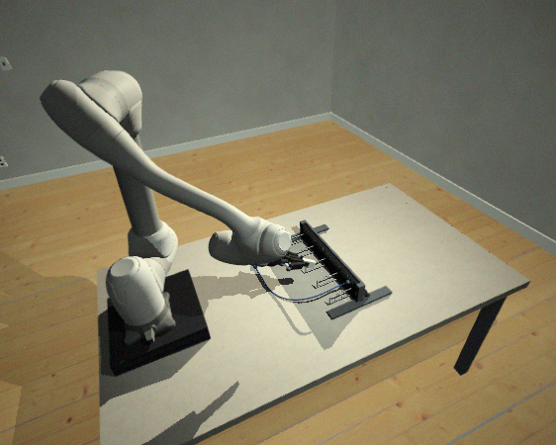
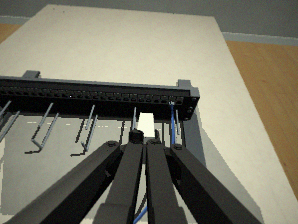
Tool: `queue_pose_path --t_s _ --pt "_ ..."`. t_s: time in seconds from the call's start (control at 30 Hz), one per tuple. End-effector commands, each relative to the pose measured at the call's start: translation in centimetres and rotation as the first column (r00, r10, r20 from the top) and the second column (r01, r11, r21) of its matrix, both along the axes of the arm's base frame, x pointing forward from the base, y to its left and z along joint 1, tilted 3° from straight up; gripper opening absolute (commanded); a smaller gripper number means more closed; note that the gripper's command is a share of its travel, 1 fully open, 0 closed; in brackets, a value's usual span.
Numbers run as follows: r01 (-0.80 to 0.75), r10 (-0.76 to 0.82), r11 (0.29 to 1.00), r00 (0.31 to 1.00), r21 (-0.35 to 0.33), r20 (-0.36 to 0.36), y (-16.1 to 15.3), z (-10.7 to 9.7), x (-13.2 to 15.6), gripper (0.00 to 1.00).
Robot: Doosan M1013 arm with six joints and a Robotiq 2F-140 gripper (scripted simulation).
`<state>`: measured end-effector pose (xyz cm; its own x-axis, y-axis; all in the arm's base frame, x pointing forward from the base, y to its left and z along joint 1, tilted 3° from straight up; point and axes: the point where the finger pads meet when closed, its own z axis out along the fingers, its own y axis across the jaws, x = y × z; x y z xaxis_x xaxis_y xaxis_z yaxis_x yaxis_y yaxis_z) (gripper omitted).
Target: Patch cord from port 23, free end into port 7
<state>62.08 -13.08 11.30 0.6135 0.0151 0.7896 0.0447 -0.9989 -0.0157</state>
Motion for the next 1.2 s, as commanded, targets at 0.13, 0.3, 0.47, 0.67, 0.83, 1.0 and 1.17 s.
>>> queue_pose_path --t_s 0.13,0.3,0.47,0.67,0.83,1.0,1.17 --pt "-0.001 0.001 1.0 1.0 0.001 -0.001 -2.0 0.0 0.1 0.0" --pt "-0.001 0.001 1.0 1.0 0.001 -0.001 -2.2 0.0 0.1 0.0" --pt "-0.001 0.001 1.0 1.0 0.001 -0.001 -2.2 -0.1 0.2 0.0" --pt "-0.001 0.001 1.0 1.0 0.001 -0.001 -2.1 -1.3 1.8 0.0" --pt "-0.001 0.001 1.0 1.0 0.001 -0.001 -2.0 -3.6 4.7 0.0" --pt "-0.001 0.001 1.0 1.0 0.001 -0.001 -1.8 -5.2 6.8 0.0" --pt "-0.001 0.001 1.0 1.0 0.001 -0.001 -1.7 -7.5 9.7 0.0"
